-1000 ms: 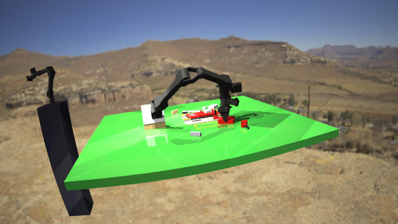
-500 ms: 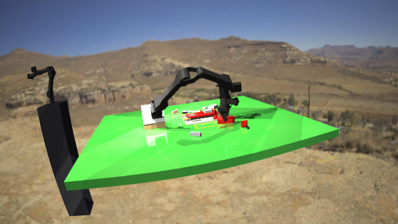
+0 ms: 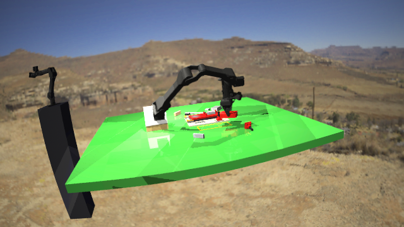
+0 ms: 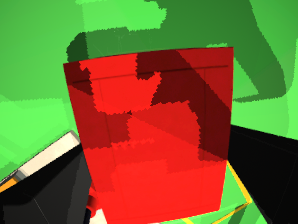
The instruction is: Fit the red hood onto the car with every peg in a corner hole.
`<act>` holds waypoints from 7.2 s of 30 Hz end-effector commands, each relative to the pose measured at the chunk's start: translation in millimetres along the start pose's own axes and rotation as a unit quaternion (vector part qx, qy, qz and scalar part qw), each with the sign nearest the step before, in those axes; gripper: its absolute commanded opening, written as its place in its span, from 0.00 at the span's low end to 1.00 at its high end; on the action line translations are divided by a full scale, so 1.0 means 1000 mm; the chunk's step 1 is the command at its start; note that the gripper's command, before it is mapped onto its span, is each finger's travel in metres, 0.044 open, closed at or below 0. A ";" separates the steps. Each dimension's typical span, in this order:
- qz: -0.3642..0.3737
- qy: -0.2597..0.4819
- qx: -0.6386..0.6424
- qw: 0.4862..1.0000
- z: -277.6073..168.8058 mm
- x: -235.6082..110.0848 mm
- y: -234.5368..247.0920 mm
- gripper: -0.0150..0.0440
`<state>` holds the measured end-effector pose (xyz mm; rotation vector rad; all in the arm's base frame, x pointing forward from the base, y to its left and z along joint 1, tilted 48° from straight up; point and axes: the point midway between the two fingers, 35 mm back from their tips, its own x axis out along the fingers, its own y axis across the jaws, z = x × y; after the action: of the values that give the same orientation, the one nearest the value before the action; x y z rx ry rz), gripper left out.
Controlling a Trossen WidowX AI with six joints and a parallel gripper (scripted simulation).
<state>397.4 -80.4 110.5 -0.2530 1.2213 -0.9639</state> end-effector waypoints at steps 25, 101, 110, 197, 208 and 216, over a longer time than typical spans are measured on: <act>0.010 -0.003 -0.046 0.999 -0.018 -0.055 0.037 0.25; 0.006 -0.001 -0.258 0.966 -0.148 0.005 0.164 0.25; 0.006 -0.001 -0.258 0.966 -0.148 0.007 0.164 0.25; 0.006 -0.003 -0.260 0.966 -0.149 0.001 0.164 0.25; 0.006 -0.003 -0.260 0.966 -0.149 0.005 0.164 0.25; 0.006 -0.003 -0.260 0.966 -0.149 0.009 0.164 0.25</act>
<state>347.3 60.0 -54.1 -0.6517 1.4554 -0.6156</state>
